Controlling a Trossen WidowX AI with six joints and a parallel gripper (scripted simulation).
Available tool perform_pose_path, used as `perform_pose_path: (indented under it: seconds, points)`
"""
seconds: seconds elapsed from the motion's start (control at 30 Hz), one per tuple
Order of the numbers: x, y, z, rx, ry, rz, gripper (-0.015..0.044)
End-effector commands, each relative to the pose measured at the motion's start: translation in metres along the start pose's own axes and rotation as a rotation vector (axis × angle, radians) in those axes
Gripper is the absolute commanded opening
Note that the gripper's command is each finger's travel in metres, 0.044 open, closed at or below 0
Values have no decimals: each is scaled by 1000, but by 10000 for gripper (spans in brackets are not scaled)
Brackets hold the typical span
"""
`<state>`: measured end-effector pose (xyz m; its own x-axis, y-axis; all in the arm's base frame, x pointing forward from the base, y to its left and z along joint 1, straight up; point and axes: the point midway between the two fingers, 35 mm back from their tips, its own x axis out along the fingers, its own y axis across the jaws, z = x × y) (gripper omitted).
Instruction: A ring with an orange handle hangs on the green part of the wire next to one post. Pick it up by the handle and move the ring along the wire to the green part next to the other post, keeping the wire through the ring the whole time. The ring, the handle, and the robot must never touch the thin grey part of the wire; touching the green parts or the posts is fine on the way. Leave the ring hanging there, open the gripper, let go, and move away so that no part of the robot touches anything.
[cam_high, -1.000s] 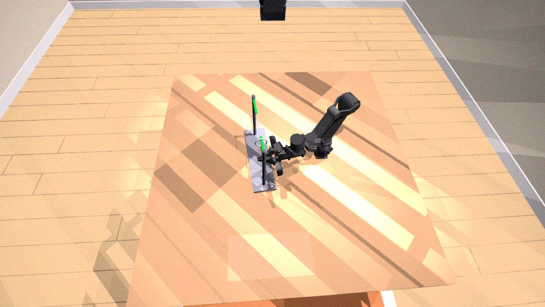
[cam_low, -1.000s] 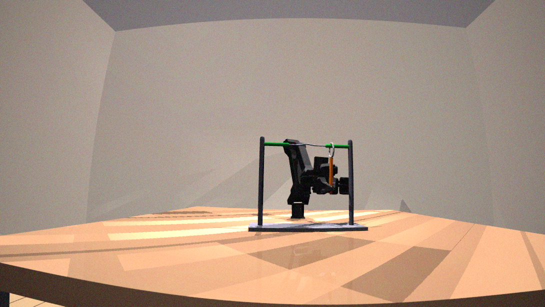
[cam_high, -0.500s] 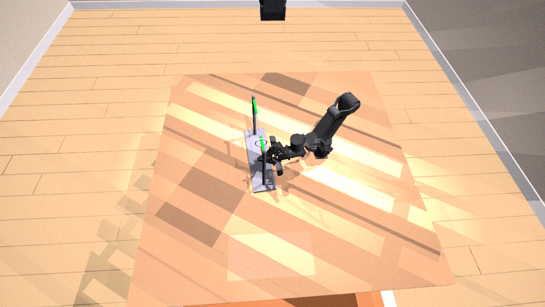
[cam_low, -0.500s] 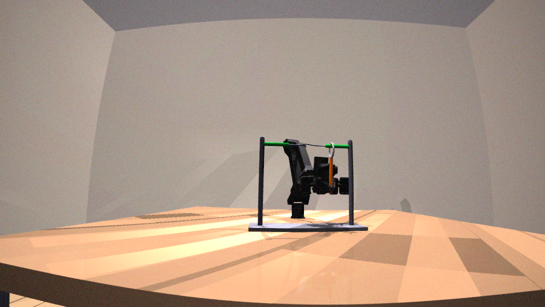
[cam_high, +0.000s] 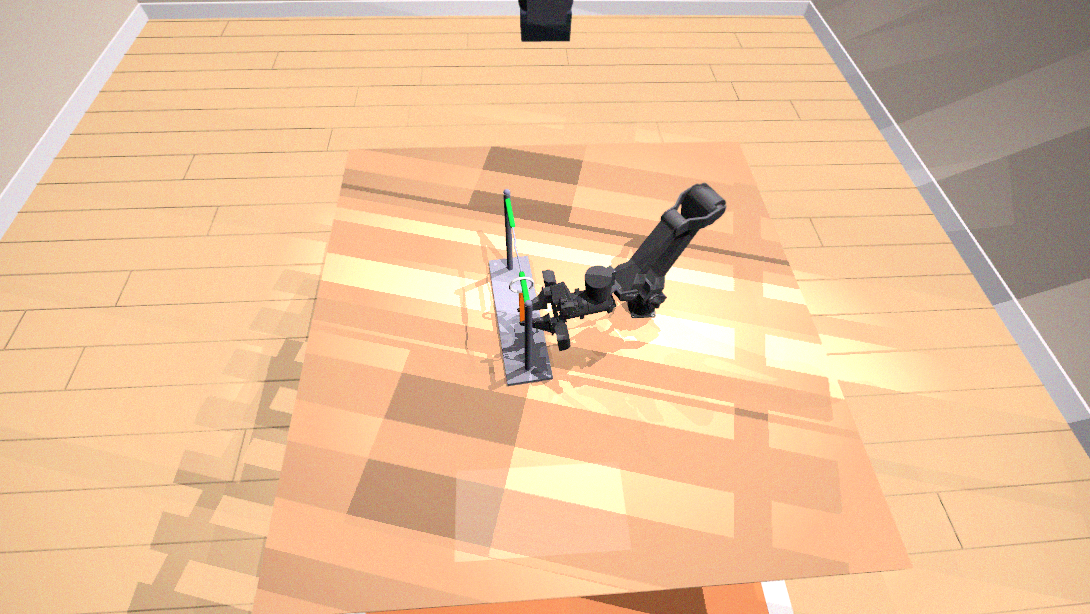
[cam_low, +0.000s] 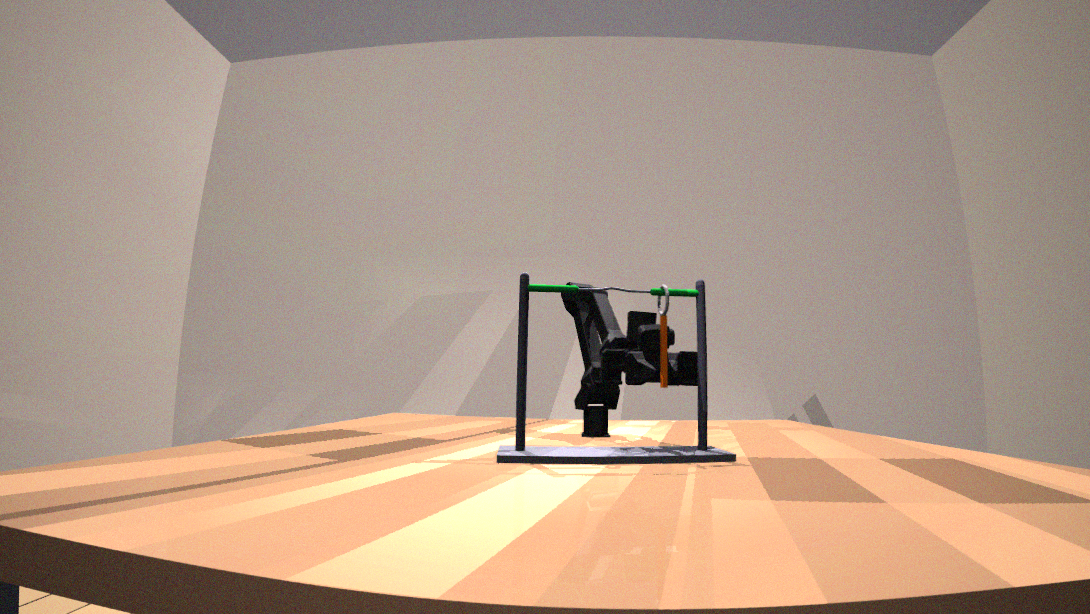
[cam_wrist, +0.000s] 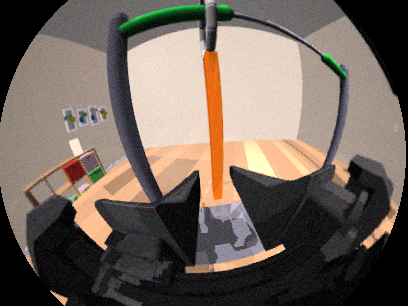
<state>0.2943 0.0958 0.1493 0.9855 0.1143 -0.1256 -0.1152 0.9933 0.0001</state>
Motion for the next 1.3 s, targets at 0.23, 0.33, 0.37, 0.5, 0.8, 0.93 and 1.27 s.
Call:
perform_pose_path:
  seconds: [0.23,0.33,0.37,0.5,0.8,0.93,1.27]
  points:
    - [-21,-1,-3,5,10,-4,160]
    - [-26,-1,-3,6,11,-4,160]
    - [-28,-1,-3,6,11,-4,160]
    - [-34,-1,-4,7,11,-5,160]
    - [-42,-2,-5,7,12,-5,160]
    - [-42,-2,-5,7,12,-5,160]
    - [-42,-2,-5,7,12,-5,160]
